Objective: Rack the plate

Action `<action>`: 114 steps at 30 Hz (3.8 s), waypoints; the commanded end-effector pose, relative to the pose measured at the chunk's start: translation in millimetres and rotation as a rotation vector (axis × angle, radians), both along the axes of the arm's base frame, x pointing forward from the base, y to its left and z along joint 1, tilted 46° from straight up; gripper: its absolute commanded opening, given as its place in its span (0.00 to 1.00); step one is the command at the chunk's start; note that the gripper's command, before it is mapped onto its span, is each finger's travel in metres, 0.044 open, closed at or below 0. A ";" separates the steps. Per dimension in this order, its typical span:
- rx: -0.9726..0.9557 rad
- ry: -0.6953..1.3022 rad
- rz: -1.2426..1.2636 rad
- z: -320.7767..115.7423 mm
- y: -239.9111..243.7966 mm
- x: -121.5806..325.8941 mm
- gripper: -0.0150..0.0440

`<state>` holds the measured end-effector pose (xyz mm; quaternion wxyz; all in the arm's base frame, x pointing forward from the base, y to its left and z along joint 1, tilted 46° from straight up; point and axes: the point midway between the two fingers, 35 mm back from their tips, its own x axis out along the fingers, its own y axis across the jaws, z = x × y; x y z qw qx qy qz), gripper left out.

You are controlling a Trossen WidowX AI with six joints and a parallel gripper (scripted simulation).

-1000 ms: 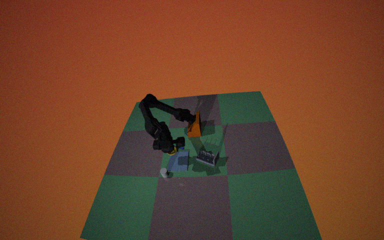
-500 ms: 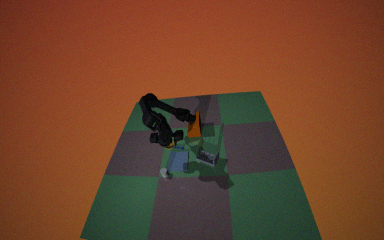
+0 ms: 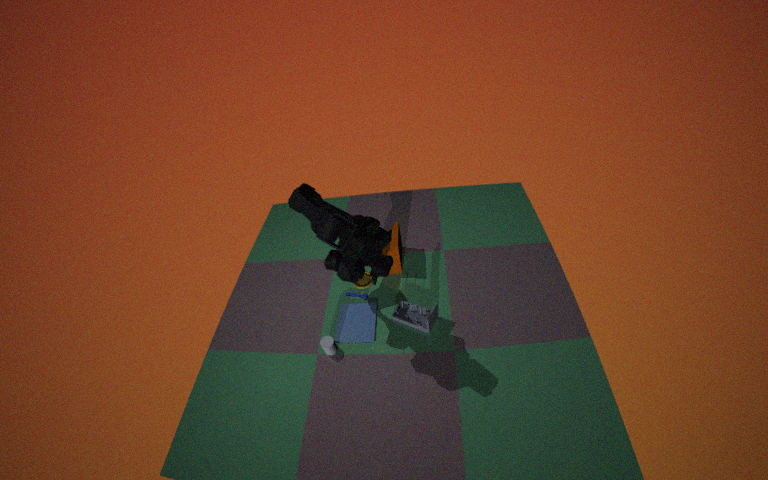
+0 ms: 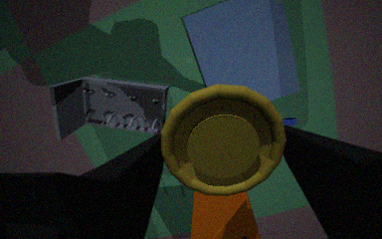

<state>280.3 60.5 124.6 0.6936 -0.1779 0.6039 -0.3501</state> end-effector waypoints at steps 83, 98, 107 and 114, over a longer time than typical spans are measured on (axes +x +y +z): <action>1.015 0.210 0.948 -153.0 -40.1 -33.0 0.25; 0.933 0.001 1.352 -152.6 -53.9 -30.7 0.25; 0.788 -0.129 1.583 -148.3 -62.9 -31.2 0.25; 0.627 -0.219 1.748 -143.0 -70.0 -33.0 0.25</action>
